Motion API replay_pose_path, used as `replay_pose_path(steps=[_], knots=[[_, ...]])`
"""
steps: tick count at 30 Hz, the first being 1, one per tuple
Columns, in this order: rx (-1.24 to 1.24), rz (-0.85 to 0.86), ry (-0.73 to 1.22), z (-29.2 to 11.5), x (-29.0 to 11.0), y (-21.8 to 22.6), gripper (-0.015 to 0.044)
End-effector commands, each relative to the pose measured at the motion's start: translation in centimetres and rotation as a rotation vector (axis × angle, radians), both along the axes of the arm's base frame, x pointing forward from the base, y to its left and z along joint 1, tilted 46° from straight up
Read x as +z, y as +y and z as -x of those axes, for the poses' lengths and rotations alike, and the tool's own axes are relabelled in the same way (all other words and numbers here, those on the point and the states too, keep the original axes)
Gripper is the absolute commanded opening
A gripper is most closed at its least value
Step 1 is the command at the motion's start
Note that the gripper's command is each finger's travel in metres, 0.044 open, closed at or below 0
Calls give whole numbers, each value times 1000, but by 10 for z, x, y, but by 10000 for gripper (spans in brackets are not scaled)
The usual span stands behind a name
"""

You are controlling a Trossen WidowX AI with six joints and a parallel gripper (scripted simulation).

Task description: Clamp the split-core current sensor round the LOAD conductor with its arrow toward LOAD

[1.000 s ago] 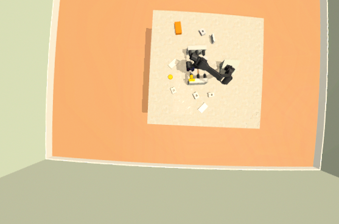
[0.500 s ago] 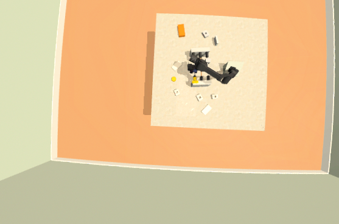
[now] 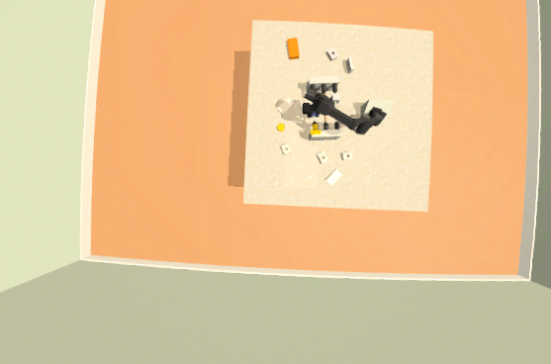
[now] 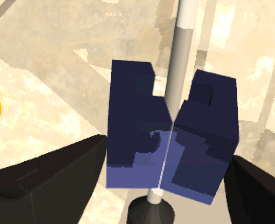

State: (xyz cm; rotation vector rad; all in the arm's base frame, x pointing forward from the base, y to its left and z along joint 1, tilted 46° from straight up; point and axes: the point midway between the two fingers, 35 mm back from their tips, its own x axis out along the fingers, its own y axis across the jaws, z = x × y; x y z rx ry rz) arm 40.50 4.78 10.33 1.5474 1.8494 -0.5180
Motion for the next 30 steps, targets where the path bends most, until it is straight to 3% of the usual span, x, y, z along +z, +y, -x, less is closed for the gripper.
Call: replay_pose_path(steps=[1,7,30], knots=[[-5,-2,1,0,0,0,289],[-5,-2,1,0,0,0,440],[4,-4,0,3,-31,28,440]])
